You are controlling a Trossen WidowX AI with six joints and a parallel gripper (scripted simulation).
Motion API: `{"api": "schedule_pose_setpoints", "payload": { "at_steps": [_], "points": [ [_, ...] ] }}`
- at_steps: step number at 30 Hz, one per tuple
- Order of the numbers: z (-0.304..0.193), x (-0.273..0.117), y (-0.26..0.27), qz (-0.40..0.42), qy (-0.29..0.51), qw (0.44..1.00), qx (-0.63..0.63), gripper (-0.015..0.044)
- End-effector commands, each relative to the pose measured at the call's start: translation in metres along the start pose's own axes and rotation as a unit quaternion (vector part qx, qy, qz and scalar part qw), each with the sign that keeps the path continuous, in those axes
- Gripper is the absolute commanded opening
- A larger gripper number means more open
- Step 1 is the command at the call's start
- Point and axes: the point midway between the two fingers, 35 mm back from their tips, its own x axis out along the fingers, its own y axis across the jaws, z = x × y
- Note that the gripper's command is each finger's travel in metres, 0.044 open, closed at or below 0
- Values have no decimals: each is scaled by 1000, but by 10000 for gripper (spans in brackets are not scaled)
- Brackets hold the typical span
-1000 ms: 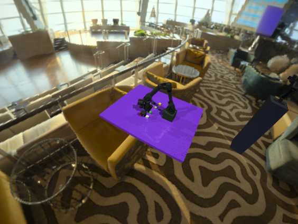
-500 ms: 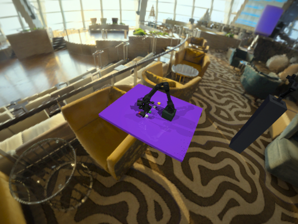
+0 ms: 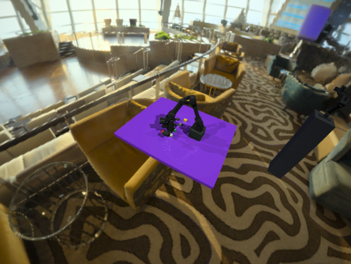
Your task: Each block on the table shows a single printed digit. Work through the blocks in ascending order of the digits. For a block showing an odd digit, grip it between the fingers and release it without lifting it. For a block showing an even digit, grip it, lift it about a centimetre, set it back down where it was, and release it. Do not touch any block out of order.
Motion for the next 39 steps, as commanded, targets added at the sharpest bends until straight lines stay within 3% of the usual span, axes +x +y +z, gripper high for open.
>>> {"api": "schedule_pose_setpoints", "payload": {
  "at_steps": [1, 39],
  "points": [
    [0, 1, 0, 1, 0, 1000, 2, 120],
    [0, -15, 0, 1, 0, 1000, 2, 120]
  ]
}}
